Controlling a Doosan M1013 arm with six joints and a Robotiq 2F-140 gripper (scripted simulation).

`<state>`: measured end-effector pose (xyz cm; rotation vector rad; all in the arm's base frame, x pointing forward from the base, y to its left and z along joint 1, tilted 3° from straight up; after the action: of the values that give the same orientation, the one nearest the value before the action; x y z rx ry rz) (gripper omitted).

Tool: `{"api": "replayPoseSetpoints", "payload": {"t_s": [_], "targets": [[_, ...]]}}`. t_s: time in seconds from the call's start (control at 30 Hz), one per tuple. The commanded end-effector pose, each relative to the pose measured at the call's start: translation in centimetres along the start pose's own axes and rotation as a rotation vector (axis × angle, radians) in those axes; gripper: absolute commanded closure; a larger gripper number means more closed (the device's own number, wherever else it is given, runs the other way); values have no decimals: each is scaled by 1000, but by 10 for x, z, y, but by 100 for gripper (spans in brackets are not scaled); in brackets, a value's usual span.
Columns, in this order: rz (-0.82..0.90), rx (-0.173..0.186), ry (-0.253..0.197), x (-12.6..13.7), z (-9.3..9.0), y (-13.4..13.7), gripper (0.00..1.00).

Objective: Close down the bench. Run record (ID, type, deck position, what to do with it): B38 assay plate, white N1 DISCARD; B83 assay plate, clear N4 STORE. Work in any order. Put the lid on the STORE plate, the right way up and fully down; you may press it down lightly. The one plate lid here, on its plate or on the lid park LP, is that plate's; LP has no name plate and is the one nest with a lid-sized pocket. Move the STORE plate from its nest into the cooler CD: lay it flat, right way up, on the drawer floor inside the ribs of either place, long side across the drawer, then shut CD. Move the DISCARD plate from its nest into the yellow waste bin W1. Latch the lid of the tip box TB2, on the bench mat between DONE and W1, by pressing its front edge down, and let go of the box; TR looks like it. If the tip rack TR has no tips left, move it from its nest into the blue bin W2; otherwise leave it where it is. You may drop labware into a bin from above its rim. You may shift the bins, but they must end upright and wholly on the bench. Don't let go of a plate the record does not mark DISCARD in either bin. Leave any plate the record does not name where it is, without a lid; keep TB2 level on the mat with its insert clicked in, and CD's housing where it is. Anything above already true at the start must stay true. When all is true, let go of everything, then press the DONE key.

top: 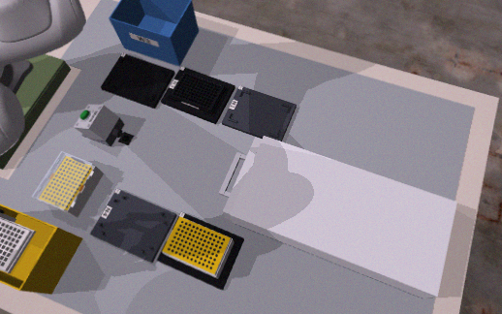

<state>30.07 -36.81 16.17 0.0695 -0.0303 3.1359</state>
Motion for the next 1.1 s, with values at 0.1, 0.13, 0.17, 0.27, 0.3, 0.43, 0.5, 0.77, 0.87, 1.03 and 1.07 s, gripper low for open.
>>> {"api": "replayPoseSetpoints", "payload": {"t_s": [0.1, 0.13, 0.17, 0.27, 0.3, 0.43, 0.5, 0.77, 0.87, 1.03, 1.07], "targets": [[0, 0, 0, 0, 0, 0, 100], [0, 0, 0, 0, 0, 0, 100], [0, 0, 0, 0, 0, 0, 100], [0, 0, 0, 0, 0, 0, 34], [0, 0, 0, 0, 0, 0, 34], [0, 0, 0, 0, 0, 0, 34], [0, 0, 0, 0, 0, 0, 34], [0, 0, 0, 0, 0, 0, 34], [0, 0, 0, 0, 0, 0, 34], [0, 0, 0, 0, 0, 0, 34], [0, 0, 0, 0, 0, 0, 34]]}}
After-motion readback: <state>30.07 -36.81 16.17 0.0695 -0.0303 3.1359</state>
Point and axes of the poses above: the point where the finger pads meet when closed, its own z axis back along the fingers, its own y axis across the jaws, x = y × z, the point moved 5 cm from there along z, back along the fingers, and after that the axes turned 7 degrees about z, right-handed, at the moved point
